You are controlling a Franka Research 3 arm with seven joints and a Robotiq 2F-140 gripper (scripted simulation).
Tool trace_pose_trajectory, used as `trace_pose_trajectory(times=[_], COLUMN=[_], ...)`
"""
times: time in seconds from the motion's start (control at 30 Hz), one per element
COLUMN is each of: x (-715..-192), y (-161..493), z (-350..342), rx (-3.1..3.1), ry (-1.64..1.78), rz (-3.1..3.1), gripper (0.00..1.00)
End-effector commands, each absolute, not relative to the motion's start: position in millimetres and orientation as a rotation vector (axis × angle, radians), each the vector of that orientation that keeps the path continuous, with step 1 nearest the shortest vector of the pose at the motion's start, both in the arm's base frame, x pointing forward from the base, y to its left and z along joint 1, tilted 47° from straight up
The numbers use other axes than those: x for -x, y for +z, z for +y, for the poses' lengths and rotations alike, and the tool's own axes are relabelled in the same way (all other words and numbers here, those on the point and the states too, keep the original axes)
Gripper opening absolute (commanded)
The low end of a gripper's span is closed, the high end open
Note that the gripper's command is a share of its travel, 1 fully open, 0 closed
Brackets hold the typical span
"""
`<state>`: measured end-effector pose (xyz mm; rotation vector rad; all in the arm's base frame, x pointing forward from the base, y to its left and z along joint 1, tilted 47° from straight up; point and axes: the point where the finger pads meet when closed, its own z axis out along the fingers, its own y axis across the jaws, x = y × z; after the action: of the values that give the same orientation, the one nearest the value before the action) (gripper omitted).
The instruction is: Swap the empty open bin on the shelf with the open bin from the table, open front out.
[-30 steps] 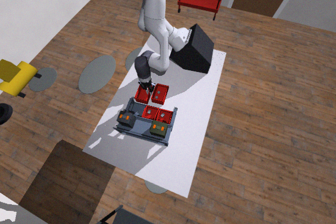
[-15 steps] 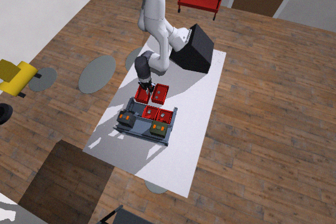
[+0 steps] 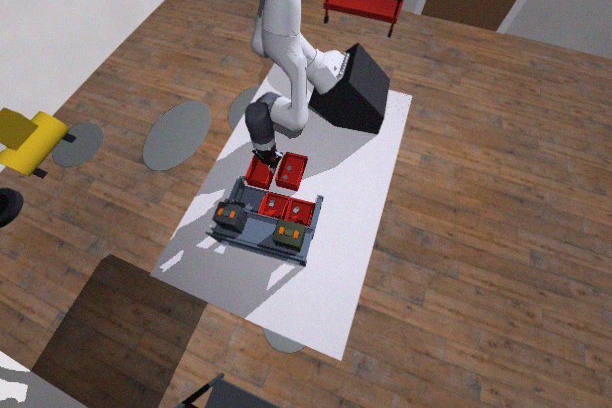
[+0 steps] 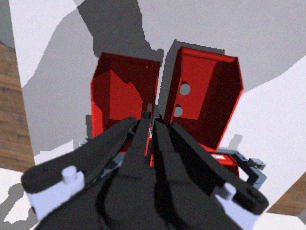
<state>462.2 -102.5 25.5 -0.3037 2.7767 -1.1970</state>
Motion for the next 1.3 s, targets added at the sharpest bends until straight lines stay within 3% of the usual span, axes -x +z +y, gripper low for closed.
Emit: trace_pose_trajectory(times=[0.0, 1.27], x=[-463, -460], y=[25, 39], z=[-101, -87], rx=[0.312, 0.312], ry=[-1.193, -1.193], rz=[2.777, 2.777], gripper=[0.0, 0.0])
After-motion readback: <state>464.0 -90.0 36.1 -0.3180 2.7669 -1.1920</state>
